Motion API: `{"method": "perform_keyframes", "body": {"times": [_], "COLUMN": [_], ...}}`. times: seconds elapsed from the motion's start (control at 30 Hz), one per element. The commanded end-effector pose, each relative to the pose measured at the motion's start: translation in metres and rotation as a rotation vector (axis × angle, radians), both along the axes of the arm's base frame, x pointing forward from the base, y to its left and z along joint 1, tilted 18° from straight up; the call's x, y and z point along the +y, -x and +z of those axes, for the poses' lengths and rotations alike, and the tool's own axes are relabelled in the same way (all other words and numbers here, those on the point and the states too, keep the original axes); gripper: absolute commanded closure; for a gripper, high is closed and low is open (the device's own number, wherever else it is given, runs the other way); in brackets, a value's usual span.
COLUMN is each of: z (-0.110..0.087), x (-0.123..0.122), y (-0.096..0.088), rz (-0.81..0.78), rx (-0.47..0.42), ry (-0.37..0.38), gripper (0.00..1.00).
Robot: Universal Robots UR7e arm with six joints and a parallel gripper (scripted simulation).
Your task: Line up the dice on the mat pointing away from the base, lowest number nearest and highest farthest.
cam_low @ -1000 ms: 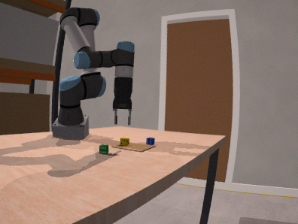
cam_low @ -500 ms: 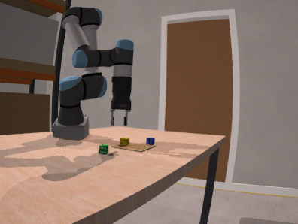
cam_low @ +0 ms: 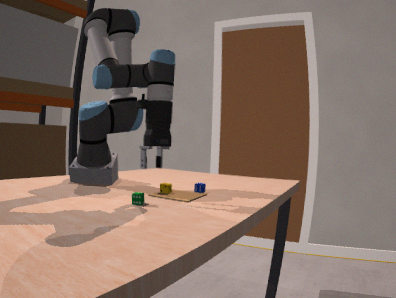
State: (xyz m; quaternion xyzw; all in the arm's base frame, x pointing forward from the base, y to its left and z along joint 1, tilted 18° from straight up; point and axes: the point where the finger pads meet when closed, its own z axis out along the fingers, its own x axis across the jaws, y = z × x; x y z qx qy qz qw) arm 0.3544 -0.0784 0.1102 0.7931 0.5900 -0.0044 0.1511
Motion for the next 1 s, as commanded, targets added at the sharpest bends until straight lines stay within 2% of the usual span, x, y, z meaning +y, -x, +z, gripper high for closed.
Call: {"method": "perform_keyframes", "body": {"times": [0.0,0.43,0.97], "z": [0.003,0.013,0.019], "x": [-0.013,-0.051,-0.072], "y": [-0.002,-0.008,-0.012], "rz": [0.124,0.486,0.681], "rx": [0.031,0.123,0.173], "ry": [0.023,0.090,0.128], "gripper": [0.00,0.00,0.00]}}
